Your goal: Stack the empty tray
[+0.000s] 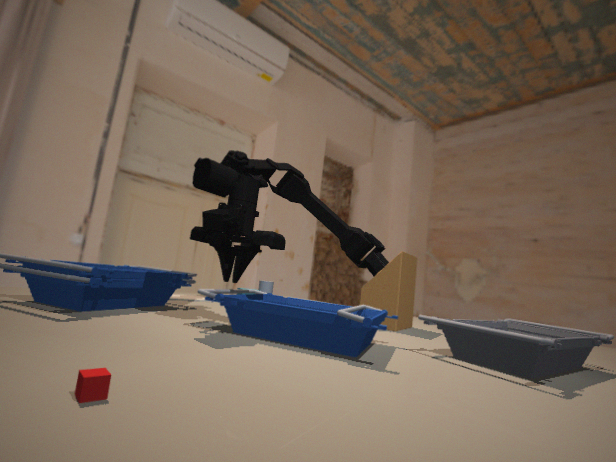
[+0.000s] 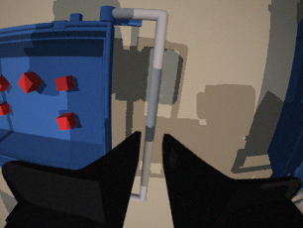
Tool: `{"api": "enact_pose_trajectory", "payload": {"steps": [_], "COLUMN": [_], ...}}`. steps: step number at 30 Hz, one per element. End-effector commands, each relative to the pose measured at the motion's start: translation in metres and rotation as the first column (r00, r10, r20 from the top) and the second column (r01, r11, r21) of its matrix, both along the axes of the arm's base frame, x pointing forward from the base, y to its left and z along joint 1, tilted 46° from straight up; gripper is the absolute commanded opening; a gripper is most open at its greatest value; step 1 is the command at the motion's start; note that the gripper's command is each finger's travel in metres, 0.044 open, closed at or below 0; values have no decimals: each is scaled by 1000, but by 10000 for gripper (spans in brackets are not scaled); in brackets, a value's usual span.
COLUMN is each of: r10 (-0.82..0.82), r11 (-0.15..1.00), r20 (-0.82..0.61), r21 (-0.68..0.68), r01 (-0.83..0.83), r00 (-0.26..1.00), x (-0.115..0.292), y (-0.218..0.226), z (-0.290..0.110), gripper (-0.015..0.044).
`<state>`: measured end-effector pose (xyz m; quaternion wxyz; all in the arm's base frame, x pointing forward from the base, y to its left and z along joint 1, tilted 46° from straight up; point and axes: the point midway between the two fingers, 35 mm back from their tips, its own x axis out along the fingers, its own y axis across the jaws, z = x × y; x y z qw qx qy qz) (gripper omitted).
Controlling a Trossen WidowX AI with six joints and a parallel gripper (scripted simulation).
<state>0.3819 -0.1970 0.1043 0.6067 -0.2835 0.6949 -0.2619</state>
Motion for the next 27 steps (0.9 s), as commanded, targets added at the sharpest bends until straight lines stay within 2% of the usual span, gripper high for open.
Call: {"api": "enact_pose_trajectory", "payload": {"steps": [1,10,17,27], "r10": [-1,-1,-1,-1], "r11": [1000,1000,1000,1000], "r20": [-12,-13,-13,-13], "r21": [-1,-3,-1,0], "r01": [1,1,1,1], "r00": [1000,1000,1000,1000], "x": [-5,-8,-6,-7], "y": [-16,-28,-2,22], "z": [-16,-28,-21,-30], "gripper": [80,80,80,80]}}
